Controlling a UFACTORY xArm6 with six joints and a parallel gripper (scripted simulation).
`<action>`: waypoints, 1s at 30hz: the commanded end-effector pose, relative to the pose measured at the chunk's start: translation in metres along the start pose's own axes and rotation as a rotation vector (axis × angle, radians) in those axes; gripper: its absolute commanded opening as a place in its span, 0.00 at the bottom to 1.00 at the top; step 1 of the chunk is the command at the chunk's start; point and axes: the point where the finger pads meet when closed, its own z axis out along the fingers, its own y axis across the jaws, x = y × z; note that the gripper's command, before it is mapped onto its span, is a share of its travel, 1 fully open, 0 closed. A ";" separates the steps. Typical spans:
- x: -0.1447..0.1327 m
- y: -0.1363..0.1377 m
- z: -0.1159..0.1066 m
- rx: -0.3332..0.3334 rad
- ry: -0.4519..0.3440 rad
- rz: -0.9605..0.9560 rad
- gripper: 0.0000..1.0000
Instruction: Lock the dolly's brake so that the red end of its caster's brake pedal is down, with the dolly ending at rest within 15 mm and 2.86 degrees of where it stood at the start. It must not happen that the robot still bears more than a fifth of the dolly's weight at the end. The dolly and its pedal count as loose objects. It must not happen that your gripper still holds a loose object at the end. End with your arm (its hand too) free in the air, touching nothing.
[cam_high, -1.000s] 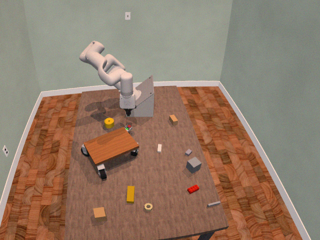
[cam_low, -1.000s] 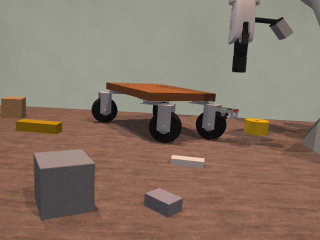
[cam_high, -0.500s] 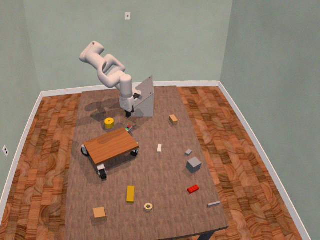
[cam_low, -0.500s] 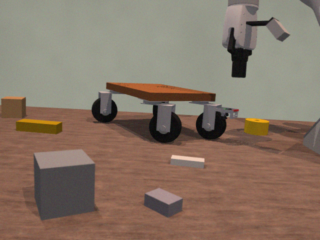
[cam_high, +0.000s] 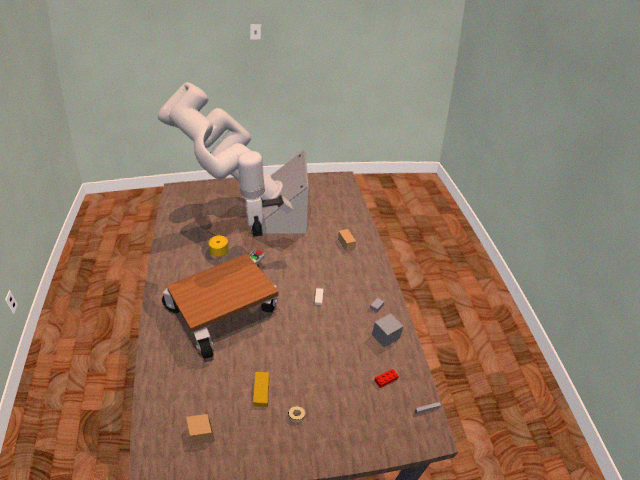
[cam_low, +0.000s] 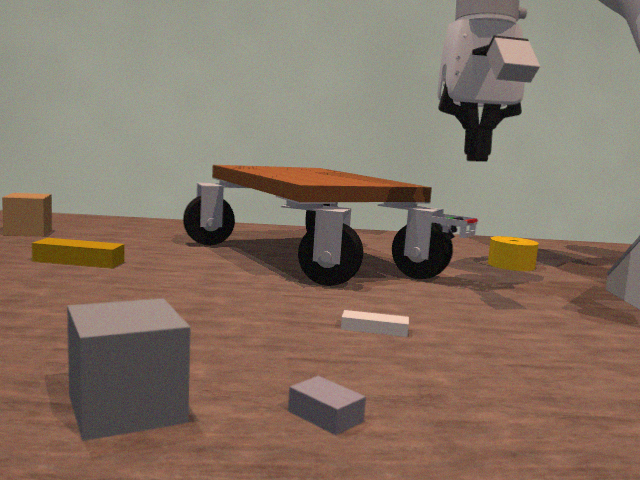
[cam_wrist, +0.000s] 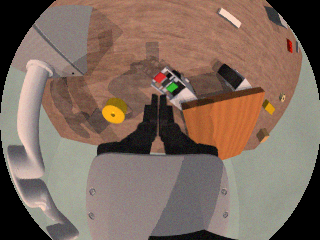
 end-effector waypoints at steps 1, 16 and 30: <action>0.000 0.001 0.000 -0.021 -0.020 0.279 0.00; 0.000 0.001 0.000 -0.045 -0.048 0.679 0.00; 0.000 0.001 0.000 -0.045 -0.048 0.679 0.00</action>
